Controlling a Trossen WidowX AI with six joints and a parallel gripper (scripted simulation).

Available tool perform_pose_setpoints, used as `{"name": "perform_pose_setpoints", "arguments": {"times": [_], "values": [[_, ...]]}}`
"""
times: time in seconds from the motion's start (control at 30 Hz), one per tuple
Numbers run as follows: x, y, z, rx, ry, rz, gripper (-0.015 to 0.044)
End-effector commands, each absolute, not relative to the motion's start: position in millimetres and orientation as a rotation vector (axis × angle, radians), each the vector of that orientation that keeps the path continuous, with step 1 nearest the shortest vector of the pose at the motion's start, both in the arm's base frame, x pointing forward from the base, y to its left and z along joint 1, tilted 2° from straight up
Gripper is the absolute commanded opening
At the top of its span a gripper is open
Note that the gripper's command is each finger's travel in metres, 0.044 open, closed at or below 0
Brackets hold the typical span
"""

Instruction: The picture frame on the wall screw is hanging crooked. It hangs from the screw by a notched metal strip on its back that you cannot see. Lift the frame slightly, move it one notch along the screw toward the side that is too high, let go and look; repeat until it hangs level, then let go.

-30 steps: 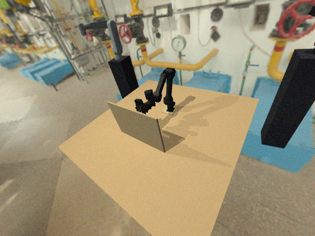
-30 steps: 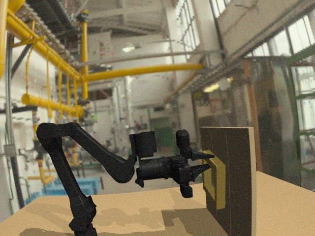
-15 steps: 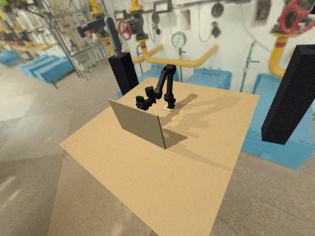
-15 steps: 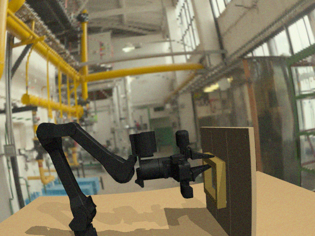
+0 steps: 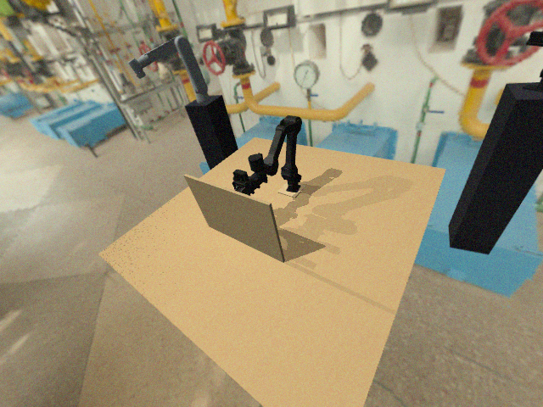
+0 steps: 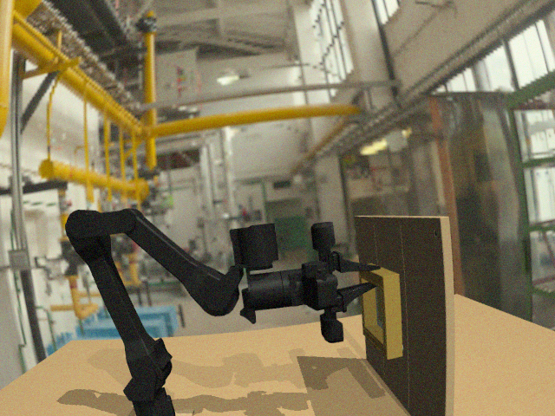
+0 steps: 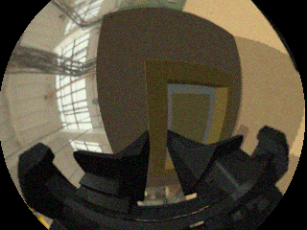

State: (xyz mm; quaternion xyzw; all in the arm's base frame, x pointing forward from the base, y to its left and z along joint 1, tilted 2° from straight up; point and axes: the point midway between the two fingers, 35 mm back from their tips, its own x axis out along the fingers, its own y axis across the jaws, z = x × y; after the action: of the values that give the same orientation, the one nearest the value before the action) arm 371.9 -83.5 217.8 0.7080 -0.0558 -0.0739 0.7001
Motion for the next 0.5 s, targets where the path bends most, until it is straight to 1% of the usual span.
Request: {"name": "perform_pose_setpoints", "arguments": {"times": [0.0, 0.23, 0.37, 0.47], "values": [[371.9, -83.5, 217.8, 1.579, -0.124, -0.165, 0.0079], [371.9, -83.5, 217.8, 1.579, -0.124, -0.165, 0.026], [370.6, -83.3, 218.2, 1.581, -0.125, -0.164, 0.026], [351.8, -80.1, 222.9, 1.61, -0.128, -0.164, 0.026]]}}
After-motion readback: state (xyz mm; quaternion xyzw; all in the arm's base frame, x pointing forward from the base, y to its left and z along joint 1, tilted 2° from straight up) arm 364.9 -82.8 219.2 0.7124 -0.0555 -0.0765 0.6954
